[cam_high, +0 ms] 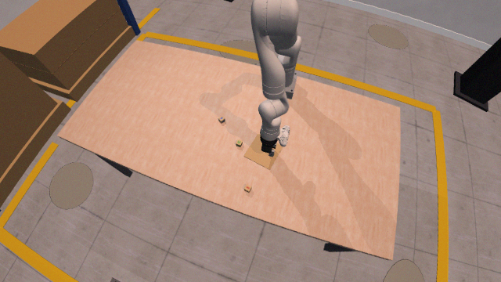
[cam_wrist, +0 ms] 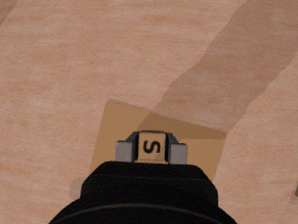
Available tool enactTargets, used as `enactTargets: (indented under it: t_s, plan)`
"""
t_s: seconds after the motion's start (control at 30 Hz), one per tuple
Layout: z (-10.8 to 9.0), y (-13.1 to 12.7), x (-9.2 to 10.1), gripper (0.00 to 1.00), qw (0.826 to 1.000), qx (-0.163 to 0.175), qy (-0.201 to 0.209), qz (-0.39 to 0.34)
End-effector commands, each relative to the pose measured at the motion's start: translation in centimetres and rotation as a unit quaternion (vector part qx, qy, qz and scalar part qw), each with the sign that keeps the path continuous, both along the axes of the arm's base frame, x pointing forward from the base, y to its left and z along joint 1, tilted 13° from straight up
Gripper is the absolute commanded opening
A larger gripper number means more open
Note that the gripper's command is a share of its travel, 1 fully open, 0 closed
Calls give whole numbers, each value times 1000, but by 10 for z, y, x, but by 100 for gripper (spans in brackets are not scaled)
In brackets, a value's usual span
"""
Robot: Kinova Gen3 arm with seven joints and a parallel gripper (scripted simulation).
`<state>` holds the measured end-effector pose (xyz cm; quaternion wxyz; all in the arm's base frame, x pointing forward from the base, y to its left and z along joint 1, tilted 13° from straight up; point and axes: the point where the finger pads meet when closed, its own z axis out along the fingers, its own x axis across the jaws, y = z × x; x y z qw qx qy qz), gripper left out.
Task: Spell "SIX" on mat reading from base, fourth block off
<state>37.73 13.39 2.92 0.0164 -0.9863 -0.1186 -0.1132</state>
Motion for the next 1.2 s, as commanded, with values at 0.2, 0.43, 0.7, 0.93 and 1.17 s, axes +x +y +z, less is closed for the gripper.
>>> enactTargets:
  t_s: [0.2, 0.43, 0.7, 0.93, 1.17]
  plan:
    - [1, 0, 0, 49, 1000, 0, -1, 0]
    - [1, 0, 0, 49, 1000, 0, -1, 0]
    - [0, 0, 0, 49, 1000, 0, -1, 0]
    - [-2, 0, 1, 49, 1000, 0, -1, 0]
    - [-3, 0, 1, 49, 1000, 0, -1, 0]
